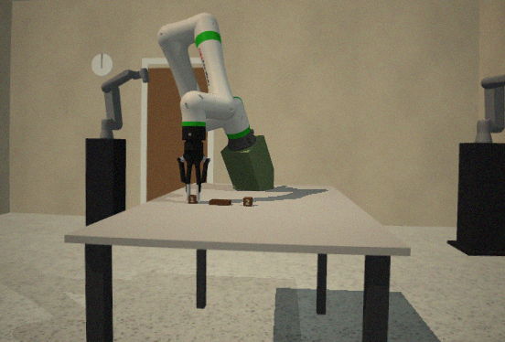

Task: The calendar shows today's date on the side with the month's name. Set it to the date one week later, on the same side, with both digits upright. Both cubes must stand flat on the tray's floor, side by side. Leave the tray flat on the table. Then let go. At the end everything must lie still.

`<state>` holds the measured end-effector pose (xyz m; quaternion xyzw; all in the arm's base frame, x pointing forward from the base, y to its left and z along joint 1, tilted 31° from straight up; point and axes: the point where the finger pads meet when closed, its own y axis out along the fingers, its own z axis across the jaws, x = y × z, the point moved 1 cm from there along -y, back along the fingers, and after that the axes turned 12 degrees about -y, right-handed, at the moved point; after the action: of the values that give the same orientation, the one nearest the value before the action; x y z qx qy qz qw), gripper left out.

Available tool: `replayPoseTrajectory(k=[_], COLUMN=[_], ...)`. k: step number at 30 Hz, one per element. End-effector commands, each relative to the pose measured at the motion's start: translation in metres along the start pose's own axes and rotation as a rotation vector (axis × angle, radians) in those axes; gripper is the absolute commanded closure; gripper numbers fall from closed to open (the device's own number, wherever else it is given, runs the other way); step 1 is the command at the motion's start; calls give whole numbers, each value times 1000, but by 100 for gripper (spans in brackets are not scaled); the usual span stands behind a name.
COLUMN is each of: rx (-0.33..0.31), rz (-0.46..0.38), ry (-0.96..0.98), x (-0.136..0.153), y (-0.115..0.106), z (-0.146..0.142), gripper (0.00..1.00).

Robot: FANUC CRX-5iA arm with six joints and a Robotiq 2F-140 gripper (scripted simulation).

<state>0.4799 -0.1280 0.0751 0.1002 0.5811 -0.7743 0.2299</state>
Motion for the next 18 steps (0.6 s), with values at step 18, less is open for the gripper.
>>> replayPoseTrajectory(k=[18], rx=[0], rz=[0], ry=[0], x=[0], y=[0], z=[0], gripper=[71])
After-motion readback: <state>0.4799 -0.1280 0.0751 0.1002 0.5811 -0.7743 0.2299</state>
